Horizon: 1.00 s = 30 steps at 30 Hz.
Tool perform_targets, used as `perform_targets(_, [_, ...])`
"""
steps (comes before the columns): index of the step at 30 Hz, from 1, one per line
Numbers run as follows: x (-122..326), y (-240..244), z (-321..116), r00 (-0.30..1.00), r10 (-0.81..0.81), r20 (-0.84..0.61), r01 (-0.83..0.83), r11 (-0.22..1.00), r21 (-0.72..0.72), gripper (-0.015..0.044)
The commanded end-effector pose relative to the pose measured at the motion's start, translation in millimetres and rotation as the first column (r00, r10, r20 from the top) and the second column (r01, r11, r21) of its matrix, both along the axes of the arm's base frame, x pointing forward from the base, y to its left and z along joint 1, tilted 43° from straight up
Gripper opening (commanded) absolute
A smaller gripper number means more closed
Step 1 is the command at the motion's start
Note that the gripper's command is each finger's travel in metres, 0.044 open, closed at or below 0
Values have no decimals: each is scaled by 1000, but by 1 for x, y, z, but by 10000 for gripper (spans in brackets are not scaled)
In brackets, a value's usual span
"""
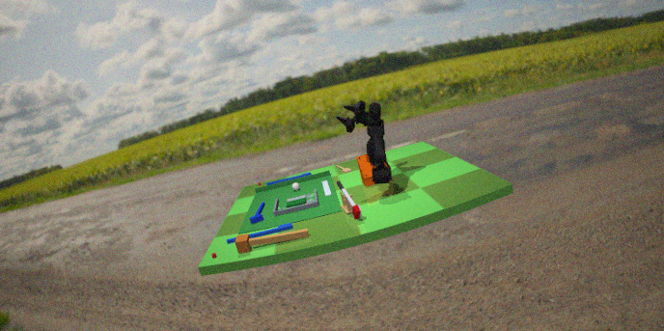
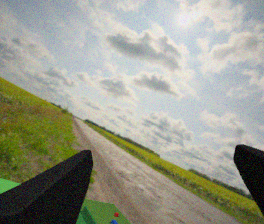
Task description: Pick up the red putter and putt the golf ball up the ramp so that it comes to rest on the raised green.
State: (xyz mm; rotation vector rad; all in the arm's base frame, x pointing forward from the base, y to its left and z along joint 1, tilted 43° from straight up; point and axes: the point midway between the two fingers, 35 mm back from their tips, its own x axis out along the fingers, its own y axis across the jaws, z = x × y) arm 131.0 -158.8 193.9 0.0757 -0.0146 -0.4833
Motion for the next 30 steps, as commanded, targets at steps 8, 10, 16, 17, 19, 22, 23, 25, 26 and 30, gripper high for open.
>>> perform_targets(8, [46, 26, 13, 972, 214, 99, -236, 869, 434, 440])
perform_targets(10, [60, 37, 15, 957, 266, 117, -285, 783, 554, 440])
perform_targets(16, [84, 55, 18, 936, 332, 118, -308, 610, 730, 440])
perform_targets(17, [89, 61, 19, 930, 349, 118, -308, 559, 770, 440])
perform_targets(19, [99, 77, 19, 915, 387, 113, -291, 439, 850, 440])
perform_targets(22, [112, 105, 18, 891, 445, 87, -219, 254, 942, 440])
perform_targets(23, [116, 115, 18, 882, 465, 73, -183, 195, 964, 440])
perform_targets(25, [122, 136, 17, 862, 506, 38, -94, 86, 992, 440])
perform_targets(26, [124, 147, 17, 850, 526, 17, -43, 37, 998, 440])
perform_targets(30, [125, 192, 15, 788, 609, -88, 192, -108, 975, 440])
